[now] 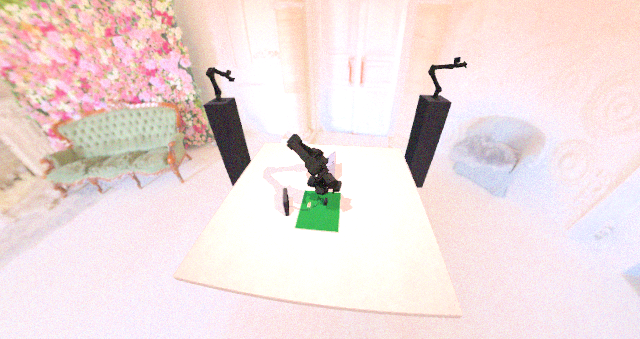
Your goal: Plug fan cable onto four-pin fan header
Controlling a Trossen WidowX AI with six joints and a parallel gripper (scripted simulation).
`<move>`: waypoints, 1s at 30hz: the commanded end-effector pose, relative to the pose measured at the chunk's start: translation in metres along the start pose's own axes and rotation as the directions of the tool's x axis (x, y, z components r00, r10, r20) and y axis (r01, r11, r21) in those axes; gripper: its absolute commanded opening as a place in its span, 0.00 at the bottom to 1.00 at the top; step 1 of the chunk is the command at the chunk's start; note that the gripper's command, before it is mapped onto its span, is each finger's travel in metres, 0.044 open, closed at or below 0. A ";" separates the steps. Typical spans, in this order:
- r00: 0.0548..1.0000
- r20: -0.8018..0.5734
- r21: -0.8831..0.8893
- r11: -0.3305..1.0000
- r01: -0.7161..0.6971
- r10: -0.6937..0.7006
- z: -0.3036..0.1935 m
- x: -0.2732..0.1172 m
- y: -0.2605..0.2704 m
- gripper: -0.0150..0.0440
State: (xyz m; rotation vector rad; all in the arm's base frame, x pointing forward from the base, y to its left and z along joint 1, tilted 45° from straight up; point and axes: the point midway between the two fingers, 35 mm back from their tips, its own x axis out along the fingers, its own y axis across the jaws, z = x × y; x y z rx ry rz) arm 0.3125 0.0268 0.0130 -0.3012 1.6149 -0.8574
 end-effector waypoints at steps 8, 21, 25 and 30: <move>1.000 -0.014 0.001 1.000 0.018 -0.018 0.010 0.053 -0.004 1.00; 1.000 -0.014 0.001 1.000 0.019 -0.019 0.015 0.072 -0.005 1.00; 1.000 -0.013 0.001 1.000 0.019 -0.019 0.016 0.078 -0.005 1.00; 1.000 -0.013 0.001 1.000 0.020 -0.019 0.018 0.086 -0.005 1.00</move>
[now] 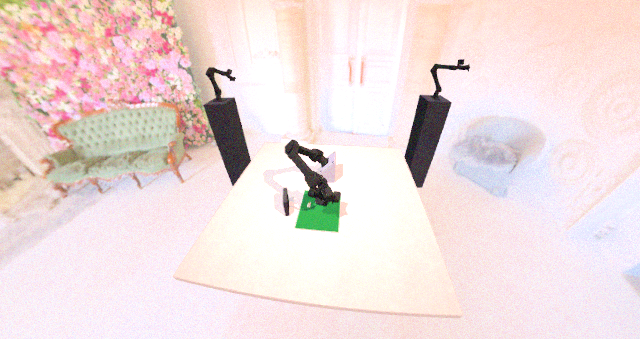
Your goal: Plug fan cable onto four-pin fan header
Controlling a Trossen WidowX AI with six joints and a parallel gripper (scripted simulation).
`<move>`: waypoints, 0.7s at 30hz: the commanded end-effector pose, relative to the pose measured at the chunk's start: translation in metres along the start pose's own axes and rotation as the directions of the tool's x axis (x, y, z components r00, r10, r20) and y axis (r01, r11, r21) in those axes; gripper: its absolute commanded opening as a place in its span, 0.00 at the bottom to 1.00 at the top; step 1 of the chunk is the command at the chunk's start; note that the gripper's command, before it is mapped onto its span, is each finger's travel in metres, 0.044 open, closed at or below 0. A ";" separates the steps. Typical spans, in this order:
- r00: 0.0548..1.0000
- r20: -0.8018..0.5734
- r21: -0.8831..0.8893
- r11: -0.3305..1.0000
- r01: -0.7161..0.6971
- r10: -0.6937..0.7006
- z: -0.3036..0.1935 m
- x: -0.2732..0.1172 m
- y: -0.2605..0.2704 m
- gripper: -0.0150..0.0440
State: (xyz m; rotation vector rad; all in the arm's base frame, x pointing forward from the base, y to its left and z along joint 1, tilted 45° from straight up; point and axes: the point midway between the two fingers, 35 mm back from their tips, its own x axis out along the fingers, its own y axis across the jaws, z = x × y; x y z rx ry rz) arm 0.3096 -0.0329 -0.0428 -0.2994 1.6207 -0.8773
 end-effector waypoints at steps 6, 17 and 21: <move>1.000 -0.002 -0.009 1.000 0.008 -0.008 0.000 0.012 -0.001 1.00; 1.000 -0.003 0.000 1.000 0.003 -0.003 0.001 0.010 -0.001 0.67; 1.000 -0.003 0.000 1.000 0.003 -0.003 0.001 0.010 -0.001 0.62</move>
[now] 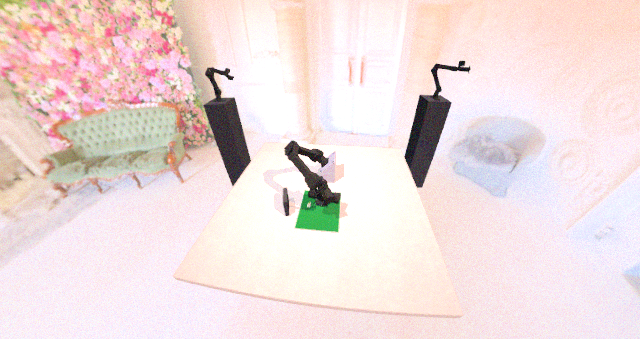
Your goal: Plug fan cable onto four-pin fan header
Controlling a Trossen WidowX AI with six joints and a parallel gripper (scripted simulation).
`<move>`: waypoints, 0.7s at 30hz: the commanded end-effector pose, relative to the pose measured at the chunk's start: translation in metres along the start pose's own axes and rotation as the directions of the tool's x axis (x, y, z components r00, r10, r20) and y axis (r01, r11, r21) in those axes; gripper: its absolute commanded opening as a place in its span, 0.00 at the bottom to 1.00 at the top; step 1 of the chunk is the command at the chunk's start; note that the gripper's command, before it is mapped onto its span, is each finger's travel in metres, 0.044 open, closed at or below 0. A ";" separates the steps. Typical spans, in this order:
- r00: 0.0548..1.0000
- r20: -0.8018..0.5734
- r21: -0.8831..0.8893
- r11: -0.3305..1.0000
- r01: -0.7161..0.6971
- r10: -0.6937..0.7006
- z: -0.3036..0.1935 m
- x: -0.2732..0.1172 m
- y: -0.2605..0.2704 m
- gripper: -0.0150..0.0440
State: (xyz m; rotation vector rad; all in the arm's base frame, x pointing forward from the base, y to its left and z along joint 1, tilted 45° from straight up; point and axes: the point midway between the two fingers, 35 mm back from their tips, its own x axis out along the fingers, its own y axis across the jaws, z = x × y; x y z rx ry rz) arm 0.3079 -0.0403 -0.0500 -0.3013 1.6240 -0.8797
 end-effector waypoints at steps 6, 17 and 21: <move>1.000 0.000 0.001 1.000 0.000 0.000 0.000 0.000 0.000 0.55; 1.000 0.000 0.001 1.000 0.000 0.000 0.000 0.000 0.000 0.43; 1.000 0.000 0.001 1.000 0.000 0.000 0.000 0.000 0.000 0.38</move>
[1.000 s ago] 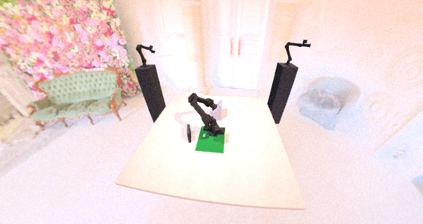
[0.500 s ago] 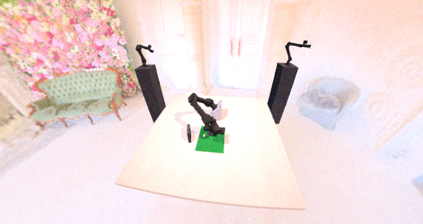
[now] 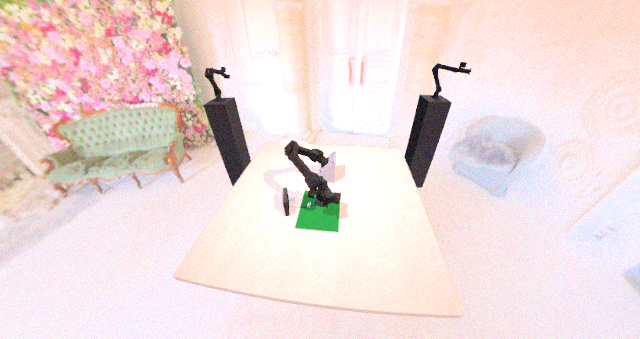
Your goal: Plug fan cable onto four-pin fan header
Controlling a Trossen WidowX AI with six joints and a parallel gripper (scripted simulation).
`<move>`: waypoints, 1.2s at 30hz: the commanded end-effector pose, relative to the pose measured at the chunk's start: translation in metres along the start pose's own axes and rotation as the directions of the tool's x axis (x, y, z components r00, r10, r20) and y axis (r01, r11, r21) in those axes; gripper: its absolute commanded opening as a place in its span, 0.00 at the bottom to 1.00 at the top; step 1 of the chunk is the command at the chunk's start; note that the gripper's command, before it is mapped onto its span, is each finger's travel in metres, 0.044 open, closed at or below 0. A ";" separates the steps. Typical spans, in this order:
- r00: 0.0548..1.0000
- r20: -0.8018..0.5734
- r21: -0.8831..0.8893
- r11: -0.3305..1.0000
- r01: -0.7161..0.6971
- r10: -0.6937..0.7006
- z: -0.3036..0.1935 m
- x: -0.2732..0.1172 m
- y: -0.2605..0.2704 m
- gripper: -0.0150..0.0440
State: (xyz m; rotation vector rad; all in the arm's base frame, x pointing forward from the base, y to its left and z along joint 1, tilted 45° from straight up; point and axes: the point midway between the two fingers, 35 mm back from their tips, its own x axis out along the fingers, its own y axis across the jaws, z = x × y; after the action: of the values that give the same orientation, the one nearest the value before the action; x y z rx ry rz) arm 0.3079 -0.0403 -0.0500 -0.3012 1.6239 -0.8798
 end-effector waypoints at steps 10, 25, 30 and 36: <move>1.000 0.001 -0.001 1.000 -0.002 0.002 -0.002 -0.014 0.001 0.25; 1.000 0.001 -0.006 1.000 -0.003 0.003 -0.013 -0.061 0.003 0.25; 1.000 0.000 -0.008 1.000 -0.001 0.001 -0.018 -0.077 0.002 0.25; 1.000 0.000 -0.009 1.000 0.001 -0.001 -0.025 -0.094 0.001 0.25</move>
State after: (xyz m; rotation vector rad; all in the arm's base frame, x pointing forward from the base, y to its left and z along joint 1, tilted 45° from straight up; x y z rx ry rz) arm 0.3089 0.0197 0.0092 -0.3187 1.6357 -0.8778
